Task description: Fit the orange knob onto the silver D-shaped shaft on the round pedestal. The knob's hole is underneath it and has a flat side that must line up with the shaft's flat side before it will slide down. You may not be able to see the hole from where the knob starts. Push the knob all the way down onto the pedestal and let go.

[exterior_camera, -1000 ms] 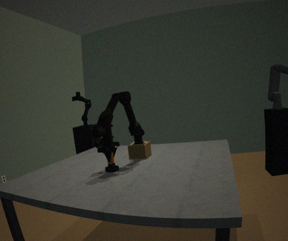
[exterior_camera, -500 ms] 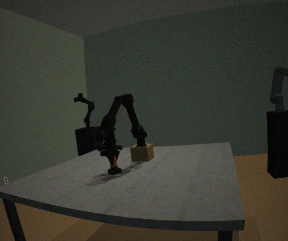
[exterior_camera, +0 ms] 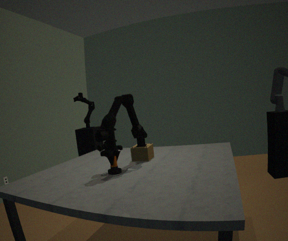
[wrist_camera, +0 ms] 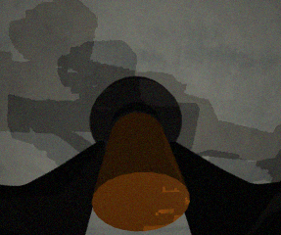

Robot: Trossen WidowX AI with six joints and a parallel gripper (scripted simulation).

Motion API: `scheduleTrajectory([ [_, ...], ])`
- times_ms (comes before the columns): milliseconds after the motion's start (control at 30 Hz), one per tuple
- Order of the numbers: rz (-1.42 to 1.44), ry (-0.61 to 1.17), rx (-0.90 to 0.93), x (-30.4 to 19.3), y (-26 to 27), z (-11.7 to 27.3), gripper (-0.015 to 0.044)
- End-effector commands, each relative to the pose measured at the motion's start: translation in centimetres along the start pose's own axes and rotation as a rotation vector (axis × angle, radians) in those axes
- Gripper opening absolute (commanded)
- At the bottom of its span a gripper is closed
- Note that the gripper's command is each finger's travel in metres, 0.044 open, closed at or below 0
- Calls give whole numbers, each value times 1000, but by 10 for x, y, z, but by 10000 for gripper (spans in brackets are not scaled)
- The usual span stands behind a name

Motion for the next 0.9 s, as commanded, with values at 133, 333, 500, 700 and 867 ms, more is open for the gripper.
scheduleTrajectory([
  [133,0,0,0,0,0,0,420],
  [333,0,0,0,0,0,0,440],
  [500,0,0,0,1,3,27,440],
  [700,0,0,0,0,0,94,440],
  [867,0,0,0,1,5,94,440],
])
Point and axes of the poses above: the point midway between the two fingers, 35 mm back from their tips, its own z axis back along the fingers, its own y axis across the jaws, x = y × z, the point moved 6 cm from there along z, back along the fingers
